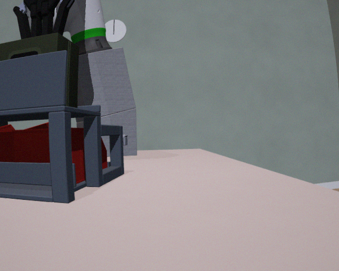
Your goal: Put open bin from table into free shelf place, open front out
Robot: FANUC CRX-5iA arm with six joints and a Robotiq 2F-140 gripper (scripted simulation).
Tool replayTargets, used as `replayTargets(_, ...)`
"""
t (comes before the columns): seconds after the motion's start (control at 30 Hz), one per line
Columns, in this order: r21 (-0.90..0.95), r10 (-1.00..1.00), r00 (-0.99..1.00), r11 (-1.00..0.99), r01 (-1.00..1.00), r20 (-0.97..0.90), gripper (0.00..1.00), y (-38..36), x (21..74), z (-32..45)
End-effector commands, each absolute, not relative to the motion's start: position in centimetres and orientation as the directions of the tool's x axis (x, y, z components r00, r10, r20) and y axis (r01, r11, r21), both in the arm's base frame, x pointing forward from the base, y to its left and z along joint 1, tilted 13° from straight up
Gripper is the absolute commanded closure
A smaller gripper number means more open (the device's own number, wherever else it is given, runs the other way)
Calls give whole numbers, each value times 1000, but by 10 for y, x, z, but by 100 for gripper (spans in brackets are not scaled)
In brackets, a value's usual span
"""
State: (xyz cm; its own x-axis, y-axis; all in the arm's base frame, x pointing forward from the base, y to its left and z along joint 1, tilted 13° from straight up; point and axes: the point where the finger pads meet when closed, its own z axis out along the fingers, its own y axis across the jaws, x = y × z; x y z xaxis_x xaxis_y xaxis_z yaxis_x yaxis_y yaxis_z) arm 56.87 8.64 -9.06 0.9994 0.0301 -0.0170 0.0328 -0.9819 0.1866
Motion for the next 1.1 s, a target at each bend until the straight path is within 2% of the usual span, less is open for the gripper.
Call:
replayTargets(0.0, 187, 30, 999, -982, 33, -17, 94, 87, 569, -90)
replayTargets(0.3, 187, 30, 999, -982, 33, -17, 94, 87, 569, -90)
replayTargets(0.33, 187, 30, 999, -982, 33, -17, 100, 87, 569, -90)
replayTargets(1.07, 187, 30, 999, -982, 33, -17, 100, 87, 569, -90)
